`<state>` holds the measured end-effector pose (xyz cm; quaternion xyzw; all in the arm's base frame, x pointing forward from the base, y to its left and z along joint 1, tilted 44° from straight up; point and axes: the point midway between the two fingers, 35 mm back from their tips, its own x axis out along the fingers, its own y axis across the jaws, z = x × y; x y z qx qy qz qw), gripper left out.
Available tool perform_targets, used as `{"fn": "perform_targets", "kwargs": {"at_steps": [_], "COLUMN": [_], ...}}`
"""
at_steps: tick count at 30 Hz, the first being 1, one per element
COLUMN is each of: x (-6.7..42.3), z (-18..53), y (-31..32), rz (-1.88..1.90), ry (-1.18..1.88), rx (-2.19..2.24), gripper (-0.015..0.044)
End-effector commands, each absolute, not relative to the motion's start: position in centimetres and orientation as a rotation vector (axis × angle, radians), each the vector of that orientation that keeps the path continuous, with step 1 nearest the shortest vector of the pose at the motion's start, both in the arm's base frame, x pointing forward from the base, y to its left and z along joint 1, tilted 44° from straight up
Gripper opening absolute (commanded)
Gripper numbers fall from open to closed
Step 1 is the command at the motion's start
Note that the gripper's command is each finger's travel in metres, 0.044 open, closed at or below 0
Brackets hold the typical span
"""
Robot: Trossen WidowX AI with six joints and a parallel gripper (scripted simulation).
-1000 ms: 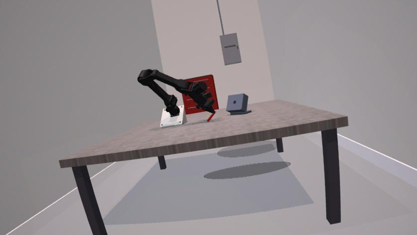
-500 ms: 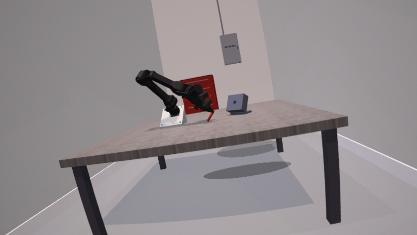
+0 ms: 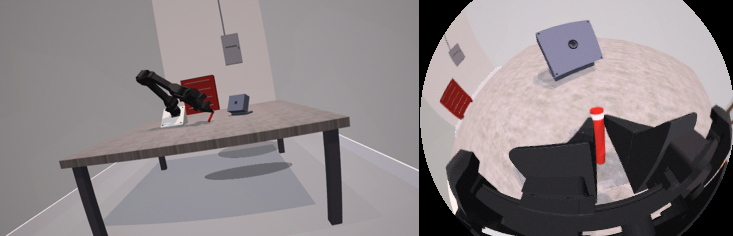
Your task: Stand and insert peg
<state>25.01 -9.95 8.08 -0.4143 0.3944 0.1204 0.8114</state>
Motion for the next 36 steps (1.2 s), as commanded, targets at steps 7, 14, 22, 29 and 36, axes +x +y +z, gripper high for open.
{"fn": "perform_targets", "kwargs": {"at_steps": [7,14,22,29,36], "x": [24.4,24.0,23.5,23.1,22.7], "z": [8.4,8.6,8.8,8.9,9.1], "y": [-10.1,-10.2,-10.4,-10.6,-10.9], "rz": [0.298,0.323,0.352,0.376,0.4], "ry": [0.752,0.696,0.632,0.576,0.52], "rx": [-0.874,-0.862,-0.847,-0.834,-0.821], "gripper": [0.005,0.005,0.005,0.005,0.005]}}
